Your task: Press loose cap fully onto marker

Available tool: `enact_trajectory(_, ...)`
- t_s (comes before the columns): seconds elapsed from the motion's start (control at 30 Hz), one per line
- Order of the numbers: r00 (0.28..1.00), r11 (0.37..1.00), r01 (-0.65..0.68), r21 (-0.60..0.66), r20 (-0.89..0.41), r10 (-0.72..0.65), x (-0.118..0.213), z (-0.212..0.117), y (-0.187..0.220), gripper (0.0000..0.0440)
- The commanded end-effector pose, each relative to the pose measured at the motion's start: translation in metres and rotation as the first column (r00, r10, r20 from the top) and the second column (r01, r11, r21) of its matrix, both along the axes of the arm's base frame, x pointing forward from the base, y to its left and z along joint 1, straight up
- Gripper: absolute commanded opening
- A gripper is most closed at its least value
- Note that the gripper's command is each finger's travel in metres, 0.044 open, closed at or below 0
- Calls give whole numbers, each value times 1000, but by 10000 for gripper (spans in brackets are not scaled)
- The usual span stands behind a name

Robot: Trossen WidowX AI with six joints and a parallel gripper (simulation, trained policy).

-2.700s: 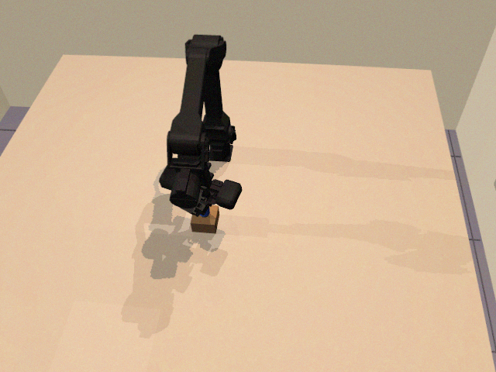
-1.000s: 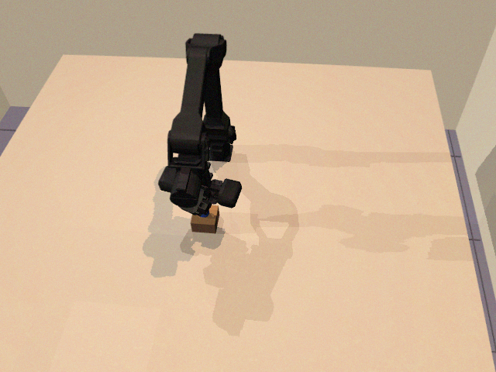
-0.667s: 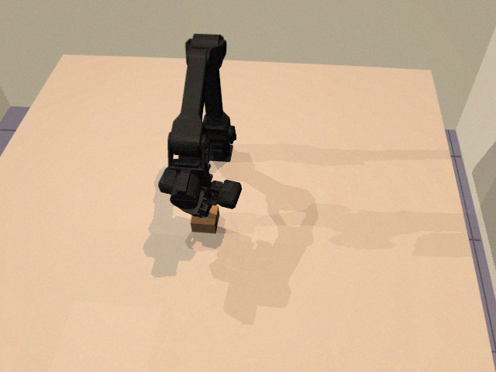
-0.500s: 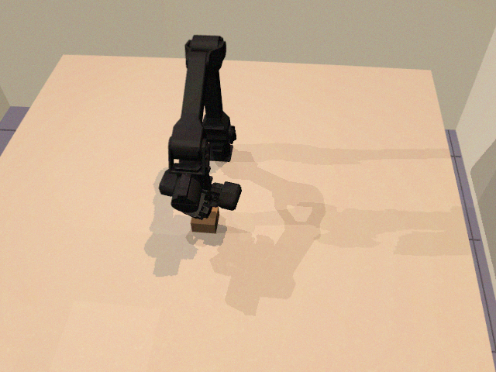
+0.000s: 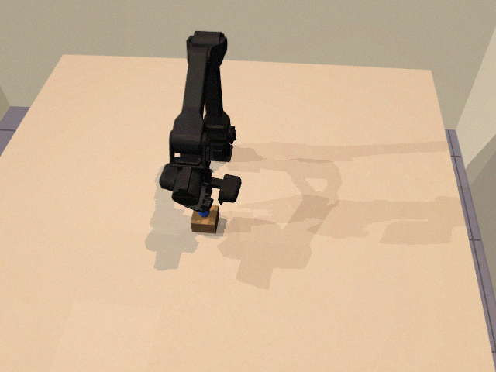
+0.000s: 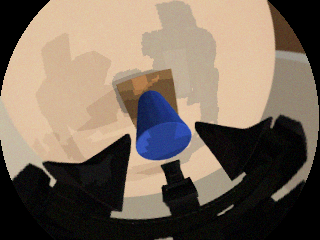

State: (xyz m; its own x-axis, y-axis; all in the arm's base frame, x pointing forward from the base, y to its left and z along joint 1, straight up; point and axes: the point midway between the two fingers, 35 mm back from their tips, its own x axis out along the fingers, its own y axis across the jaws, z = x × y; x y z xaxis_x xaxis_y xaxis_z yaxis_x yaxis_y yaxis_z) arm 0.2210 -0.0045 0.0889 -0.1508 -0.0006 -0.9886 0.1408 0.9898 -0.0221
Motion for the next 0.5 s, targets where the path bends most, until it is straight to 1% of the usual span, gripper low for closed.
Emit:
enact_trajectory(0.0, 999, 1000, -13, -3, 34, 13, 2, 5, 0, 440)
enact_trajectory(0.47, 989, 999, -41, -18, 144, 43, 9, 46, -2, 440)
